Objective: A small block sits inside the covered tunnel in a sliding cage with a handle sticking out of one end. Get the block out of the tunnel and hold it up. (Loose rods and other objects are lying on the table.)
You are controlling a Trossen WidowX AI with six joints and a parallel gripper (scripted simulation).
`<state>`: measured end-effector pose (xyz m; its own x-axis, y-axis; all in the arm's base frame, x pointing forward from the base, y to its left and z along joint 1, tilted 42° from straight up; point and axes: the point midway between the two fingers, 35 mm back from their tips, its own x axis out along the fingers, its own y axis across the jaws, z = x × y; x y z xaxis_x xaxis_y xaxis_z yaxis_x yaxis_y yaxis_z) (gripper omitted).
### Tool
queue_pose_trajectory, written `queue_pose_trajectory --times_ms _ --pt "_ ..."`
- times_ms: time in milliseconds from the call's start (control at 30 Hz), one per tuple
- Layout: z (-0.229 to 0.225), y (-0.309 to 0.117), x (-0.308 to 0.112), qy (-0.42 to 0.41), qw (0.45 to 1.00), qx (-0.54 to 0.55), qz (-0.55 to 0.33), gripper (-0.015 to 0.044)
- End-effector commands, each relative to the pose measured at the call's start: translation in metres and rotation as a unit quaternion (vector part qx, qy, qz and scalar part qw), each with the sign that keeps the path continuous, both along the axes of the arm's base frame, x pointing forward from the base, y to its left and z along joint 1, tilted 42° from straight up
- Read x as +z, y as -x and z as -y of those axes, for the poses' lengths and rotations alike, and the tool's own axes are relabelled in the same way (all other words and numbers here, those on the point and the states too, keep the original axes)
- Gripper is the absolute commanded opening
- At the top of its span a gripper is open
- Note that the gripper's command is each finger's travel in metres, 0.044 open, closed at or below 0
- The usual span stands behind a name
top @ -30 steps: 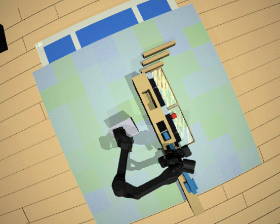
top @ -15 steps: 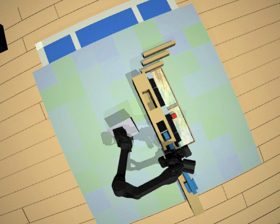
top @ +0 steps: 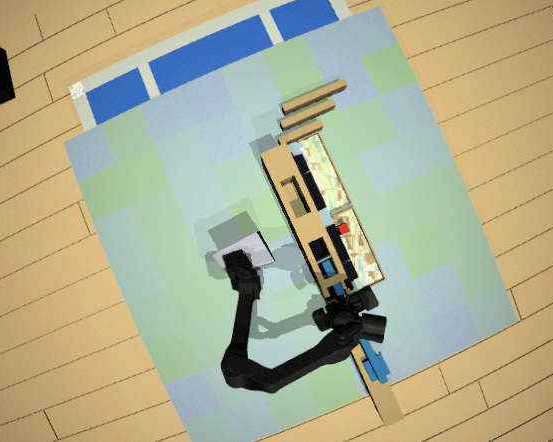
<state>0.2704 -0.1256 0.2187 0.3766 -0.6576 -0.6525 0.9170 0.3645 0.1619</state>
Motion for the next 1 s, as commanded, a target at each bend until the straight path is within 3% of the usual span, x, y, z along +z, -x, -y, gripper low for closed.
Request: queue_pose_trajectory --times_ms 0,233,500,967 --pt "-0.005 0.0 0.004 0.002 1.0 -0.006 0.004 0.0263" --pt "-0.026 0.004 0.023 0.026 0.999 -0.036 0.02 0.044" --pt "-0.048 0.011 0.005 0.029 0.999 -0.039 0.023 0.044" --pt "-0.039 0.008 -0.006 0.029 0.999 -0.04 0.023 0.044"
